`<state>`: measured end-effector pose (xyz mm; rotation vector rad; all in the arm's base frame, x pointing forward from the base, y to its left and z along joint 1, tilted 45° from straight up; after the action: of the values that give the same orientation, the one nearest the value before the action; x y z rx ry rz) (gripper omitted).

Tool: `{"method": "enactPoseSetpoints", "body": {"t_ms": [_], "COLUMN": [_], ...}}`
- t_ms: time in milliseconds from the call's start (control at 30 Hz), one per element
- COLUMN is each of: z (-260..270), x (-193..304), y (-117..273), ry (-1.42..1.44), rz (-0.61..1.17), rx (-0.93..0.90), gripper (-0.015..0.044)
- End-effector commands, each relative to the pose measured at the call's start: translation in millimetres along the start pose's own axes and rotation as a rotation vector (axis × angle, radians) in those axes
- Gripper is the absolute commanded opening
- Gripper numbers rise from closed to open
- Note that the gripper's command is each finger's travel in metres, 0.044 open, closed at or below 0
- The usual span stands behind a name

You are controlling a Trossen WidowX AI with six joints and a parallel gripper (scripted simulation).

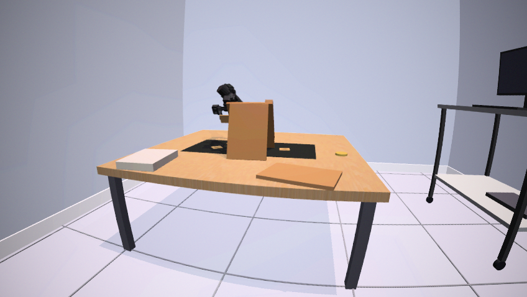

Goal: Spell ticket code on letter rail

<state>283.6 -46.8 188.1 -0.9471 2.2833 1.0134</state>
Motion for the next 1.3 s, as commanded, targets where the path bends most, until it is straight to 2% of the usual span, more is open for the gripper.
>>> {"method": "enactPoseSetpoints", "body": {"t_ms": [0,1267], "z": [2.3,21.3], "x": [0.1,2.8], "y": [-0.1,-0.5], "ry": [-0.003,-0.003], "rz": [0.0,0.0], "rx": [0.002,0.001], "gripper": [0.0,0.0]}}
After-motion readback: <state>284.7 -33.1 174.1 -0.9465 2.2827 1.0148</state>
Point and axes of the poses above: the point midway between the two fingers, 35 mm back from their tips, its own y axis back along the fingers, its own z axis across the jaws, x = y × z, the point moved 5 cm from there along y, back along the fingers, and after that the axes turned 8 degrees about -y, right-handed, at the moved point
